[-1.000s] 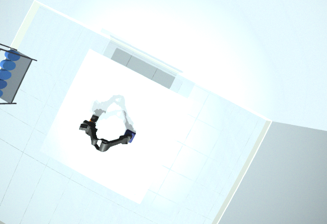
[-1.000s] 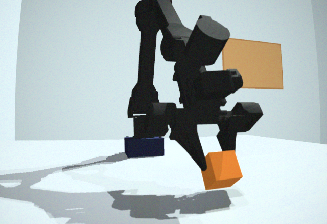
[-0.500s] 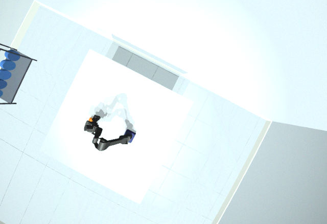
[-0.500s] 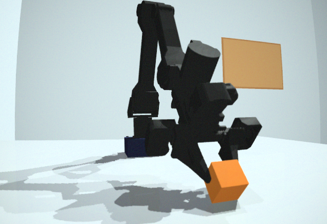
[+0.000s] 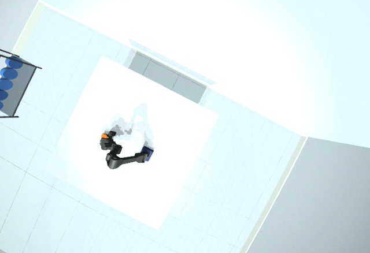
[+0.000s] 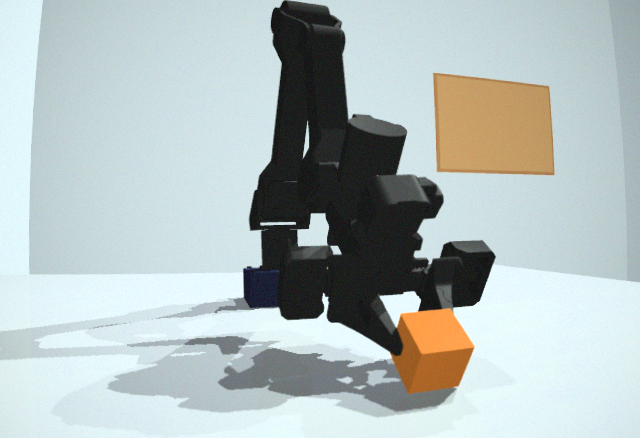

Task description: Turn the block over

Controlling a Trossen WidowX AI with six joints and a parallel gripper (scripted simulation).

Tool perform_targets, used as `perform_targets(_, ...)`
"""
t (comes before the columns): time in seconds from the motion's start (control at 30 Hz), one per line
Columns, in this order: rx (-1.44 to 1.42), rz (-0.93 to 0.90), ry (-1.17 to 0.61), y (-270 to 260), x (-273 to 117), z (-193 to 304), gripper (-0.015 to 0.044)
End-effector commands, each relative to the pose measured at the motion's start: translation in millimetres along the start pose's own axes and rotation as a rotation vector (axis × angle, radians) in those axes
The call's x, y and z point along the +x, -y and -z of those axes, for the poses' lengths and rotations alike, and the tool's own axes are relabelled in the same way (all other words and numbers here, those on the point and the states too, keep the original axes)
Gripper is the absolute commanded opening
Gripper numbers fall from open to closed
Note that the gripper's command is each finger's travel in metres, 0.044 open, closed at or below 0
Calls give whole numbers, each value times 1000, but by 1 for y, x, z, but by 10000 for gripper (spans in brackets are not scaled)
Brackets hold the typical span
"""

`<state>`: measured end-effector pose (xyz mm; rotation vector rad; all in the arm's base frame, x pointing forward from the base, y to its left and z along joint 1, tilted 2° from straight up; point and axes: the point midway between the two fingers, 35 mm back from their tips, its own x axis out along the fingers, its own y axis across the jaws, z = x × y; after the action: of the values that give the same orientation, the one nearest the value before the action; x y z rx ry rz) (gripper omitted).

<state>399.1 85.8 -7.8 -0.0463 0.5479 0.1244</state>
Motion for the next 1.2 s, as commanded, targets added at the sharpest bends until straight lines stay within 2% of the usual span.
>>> perform_targets(0.0, -3, 4, 30, 1, -2, -3, 0)
perform_targets(0.5, -3, 4, 43, 1, -3, -4, 0)
perform_targets(1.03, -3, 4, 43, 1, -3, -4, 420)
perform_targets(1.07, -3, 4, 43, 1, -3, -4, 440)
perform_targets(1.17, -3, 4, 43, 1, -3, -4, 440)
